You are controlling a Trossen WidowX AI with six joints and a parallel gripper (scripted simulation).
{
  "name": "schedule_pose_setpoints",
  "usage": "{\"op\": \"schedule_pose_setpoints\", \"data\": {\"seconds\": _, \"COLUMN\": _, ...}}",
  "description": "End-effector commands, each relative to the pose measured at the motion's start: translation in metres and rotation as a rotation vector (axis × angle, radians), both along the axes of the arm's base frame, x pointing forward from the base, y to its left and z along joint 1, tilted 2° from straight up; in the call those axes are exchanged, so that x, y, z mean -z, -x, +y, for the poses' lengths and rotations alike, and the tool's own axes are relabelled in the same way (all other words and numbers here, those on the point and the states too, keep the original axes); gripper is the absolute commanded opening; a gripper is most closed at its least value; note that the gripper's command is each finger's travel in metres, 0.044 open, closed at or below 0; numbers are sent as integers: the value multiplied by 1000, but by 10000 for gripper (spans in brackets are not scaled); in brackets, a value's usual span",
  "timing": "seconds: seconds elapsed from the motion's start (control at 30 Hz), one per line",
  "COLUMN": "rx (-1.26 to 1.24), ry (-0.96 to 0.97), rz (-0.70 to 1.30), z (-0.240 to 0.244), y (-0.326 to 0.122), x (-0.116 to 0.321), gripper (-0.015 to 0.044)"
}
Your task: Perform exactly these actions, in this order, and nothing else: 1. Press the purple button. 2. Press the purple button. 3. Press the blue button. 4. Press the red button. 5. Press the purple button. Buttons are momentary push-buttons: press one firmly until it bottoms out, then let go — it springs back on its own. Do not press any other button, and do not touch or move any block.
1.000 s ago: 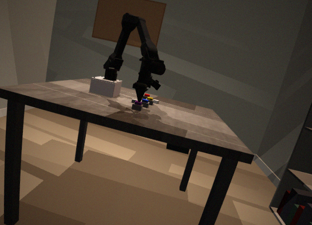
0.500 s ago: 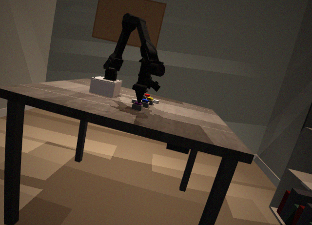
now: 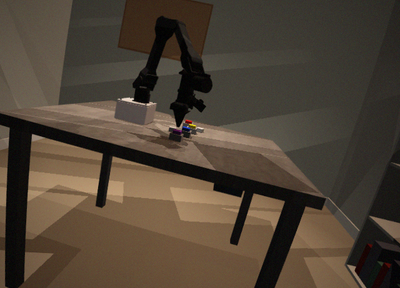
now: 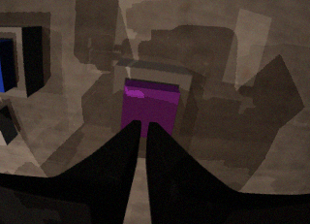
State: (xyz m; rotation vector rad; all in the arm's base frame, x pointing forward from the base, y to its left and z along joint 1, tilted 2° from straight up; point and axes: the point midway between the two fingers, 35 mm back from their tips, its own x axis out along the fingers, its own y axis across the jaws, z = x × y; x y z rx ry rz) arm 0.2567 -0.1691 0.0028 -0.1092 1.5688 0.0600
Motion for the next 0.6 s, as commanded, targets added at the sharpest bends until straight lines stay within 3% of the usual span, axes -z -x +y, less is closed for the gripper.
{"op": "schedule_pose_setpoints", "data": {"seconds": 0.0, "rx": 0, "ry": 9, "rz": -3, "z": -1, "y": -1, "x": -11, "gripper": 20}}
{"op": "schedule_pose_setpoints", "data": {"seconds": 0.57, "rx": 0, "ry": 9, "rz": -2, "z": -2, "y": -1, "x": 12, "gripper": 20}}
